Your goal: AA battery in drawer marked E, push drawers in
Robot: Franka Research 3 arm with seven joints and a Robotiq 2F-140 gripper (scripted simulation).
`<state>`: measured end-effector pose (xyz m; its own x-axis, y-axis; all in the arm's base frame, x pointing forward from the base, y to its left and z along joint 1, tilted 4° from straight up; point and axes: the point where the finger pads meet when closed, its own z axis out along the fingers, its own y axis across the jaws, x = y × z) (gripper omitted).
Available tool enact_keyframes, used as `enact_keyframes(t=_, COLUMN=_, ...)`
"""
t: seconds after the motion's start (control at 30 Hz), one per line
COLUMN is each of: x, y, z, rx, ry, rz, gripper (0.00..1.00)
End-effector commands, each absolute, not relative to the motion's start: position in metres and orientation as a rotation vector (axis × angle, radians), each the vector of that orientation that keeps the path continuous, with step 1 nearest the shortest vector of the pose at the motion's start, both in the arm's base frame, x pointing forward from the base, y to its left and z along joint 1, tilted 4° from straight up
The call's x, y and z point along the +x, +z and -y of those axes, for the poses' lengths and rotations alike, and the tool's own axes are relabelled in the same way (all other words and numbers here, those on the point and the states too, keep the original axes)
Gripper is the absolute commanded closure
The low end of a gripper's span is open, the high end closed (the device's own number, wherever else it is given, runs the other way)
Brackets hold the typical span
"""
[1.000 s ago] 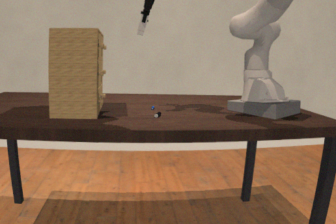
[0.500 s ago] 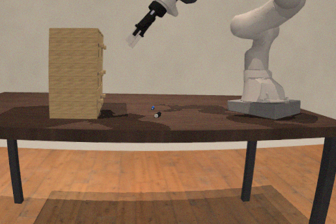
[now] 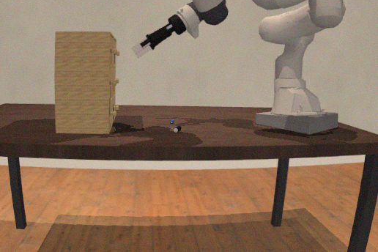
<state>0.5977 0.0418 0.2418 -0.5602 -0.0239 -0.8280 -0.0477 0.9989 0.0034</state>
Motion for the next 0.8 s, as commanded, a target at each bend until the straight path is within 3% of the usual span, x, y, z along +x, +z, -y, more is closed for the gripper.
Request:
enact_keyframes(t=0.0, x=0.6053, y=0.2451, z=-0.0425, rx=-0.156, ry=0.008, rz=-2.073, gripper=0.0)
enact_keyframes(t=0.77, x=0.6073, y=0.2433, z=-0.0424, rx=-0.155, ry=0.009, rz=-2.053, gripper=0.0)
